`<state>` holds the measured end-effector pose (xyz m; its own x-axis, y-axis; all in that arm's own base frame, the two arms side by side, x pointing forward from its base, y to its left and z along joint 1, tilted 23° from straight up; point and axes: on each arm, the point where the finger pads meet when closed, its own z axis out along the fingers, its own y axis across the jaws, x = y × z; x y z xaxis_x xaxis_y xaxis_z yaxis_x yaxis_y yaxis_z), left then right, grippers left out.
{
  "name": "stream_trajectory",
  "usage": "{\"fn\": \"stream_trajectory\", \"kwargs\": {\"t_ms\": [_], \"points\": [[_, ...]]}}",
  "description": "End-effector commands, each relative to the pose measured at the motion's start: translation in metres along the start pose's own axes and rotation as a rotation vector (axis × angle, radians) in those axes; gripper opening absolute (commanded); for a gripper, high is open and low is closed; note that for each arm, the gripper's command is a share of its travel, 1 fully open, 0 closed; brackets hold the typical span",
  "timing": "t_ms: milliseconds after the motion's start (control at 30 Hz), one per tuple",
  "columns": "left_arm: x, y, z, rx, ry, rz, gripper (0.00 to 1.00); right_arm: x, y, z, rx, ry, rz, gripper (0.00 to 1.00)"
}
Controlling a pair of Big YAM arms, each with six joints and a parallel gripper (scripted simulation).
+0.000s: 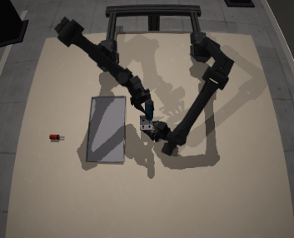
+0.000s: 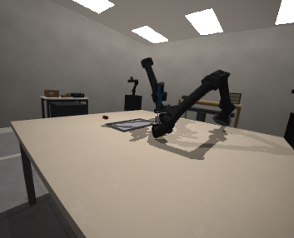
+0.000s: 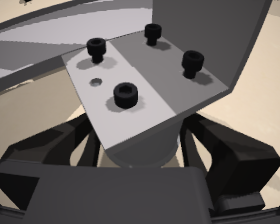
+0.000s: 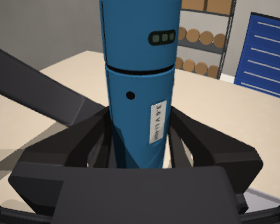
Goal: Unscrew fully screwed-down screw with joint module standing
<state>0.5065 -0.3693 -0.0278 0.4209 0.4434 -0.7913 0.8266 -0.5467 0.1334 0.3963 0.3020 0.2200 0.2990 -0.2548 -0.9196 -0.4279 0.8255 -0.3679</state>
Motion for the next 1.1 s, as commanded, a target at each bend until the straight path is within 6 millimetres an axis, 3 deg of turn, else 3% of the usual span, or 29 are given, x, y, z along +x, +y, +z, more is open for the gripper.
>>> {"fn": "stream_trajectory", "kwargs": {"t_ms": [0, 133, 367, 700, 800, 967, 1067], "points": [[-0.007, 0.01, -0.004, -0.015, 0.003, 0.026, 0.59, -0.026, -0.008, 0.004, 0.022, -0.081, 0.031, 0.42], [-0.007, 0.01, -0.004, -0.015, 0.003, 0.026, 0.59, -0.032, -0.003, 0.004, 0.013, -0.093, 0.035, 0.42], [-0.007, 0.01, -0.004, -0.015, 0.003, 0.026, 0.59, -0.014, -0.001, 0.004, 0.01, -0.059, 0.027, 0.42], [-0.007, 0.01, -0.004, -0.015, 0.003, 0.026, 0.59, -0.015, -0.006, 0.003, 0.019, -0.064, 0.027, 0.42], [-0.007, 0.01, -0.004, -0.015, 0.003, 0.026, 0.59, -0.002, -0.007, 0.002, 0.02, -0.043, 0.022, 0.42], [-0.007, 0.01, -0.004, -0.015, 0.003, 0.026, 0.59, -0.008, -0.007, 0.004, 0.021, -0.064, 0.027, 0.42], [-0.007, 0.01, -0.004, -0.015, 0.003, 0.026, 0.59, 0.002, -0.008, 0.004, 0.024, -0.049, 0.023, 0.42]]}}
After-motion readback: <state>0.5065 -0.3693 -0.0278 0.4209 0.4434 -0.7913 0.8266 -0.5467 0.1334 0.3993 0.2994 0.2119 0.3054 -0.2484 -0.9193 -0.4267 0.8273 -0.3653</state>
